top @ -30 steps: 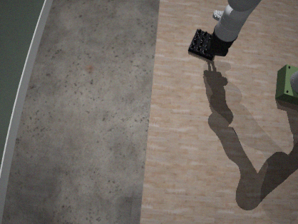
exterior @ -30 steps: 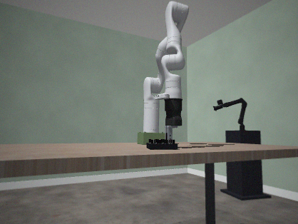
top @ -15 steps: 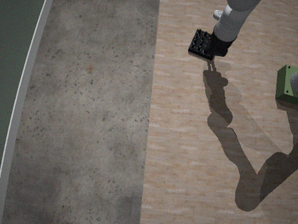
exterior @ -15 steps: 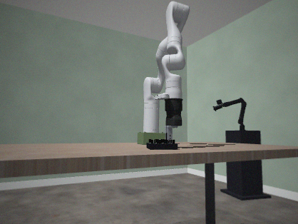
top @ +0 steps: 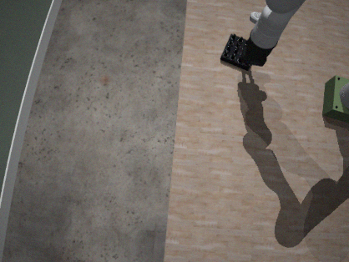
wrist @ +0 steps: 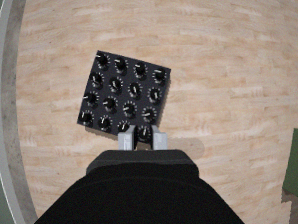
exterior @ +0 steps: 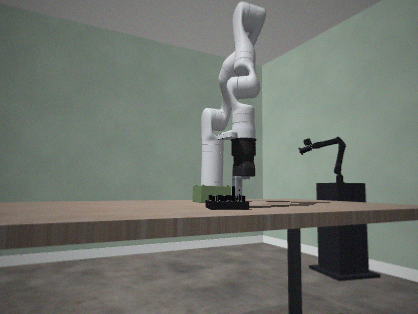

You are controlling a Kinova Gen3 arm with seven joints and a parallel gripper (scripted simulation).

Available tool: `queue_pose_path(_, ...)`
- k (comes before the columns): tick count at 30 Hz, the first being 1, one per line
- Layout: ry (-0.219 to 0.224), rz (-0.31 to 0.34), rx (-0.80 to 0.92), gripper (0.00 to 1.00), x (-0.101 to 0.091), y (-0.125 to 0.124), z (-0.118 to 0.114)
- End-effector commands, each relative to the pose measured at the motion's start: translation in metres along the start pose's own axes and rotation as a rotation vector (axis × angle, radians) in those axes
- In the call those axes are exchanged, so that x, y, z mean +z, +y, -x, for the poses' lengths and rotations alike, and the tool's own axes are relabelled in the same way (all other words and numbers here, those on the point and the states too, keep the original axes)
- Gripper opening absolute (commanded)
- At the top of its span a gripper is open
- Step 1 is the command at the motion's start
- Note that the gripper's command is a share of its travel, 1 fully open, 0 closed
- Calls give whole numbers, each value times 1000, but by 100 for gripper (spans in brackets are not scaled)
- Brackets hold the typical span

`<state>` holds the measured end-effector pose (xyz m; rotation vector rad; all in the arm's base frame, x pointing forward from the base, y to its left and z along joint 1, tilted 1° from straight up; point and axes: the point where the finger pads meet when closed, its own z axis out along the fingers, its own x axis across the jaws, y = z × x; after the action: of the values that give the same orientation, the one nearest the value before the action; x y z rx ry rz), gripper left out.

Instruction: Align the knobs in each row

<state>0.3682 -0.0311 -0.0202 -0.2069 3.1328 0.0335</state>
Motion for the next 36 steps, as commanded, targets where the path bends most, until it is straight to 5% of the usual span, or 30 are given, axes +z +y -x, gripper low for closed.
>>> queue_pose_path(1,-1,1,10,46,0,0,2)
queue_pose_path(22,-1,1,10,46,-1,0,2)
queue_pose_path(36,-1,1,10,46,-30,1,2)
